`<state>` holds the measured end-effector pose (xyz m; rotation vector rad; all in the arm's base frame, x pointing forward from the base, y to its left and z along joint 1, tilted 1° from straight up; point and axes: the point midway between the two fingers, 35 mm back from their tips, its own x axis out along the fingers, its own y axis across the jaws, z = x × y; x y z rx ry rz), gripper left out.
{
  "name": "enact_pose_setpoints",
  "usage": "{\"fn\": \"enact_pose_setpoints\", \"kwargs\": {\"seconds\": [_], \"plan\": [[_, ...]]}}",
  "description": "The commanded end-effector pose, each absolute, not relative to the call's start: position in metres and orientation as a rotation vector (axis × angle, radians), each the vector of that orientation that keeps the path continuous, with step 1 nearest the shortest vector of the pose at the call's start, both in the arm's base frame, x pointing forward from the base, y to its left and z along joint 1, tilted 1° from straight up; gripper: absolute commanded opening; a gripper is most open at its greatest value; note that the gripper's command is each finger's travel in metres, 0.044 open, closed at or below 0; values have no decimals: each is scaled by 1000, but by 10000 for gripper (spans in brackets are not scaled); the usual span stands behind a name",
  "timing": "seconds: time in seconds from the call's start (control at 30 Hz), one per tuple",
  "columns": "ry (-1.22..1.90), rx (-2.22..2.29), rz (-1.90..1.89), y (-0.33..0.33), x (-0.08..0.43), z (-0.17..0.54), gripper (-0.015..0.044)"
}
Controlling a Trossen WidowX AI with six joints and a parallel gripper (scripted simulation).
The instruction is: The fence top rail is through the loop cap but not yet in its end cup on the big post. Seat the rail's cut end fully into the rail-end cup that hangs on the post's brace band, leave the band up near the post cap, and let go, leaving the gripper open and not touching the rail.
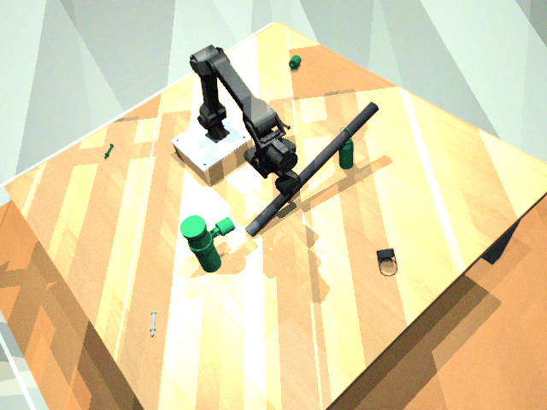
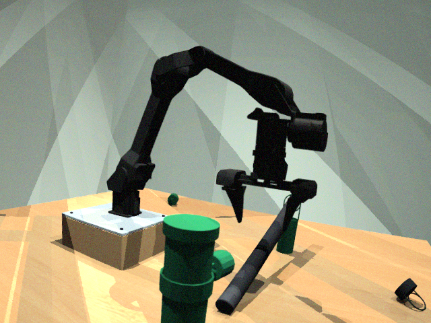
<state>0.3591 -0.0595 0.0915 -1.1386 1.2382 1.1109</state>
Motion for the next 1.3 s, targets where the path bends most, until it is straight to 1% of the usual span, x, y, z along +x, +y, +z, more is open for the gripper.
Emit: {"fn": "enact_pose_setpoints", "kwargs": {"seconds": [0.0,0.1,1.27], "plan": [[1248,-1140,1130,-60,359,66,440],[1248,-1140,1130,-60,358,55,440],[1248,-1140,1130,-60,360,13,440]]}}
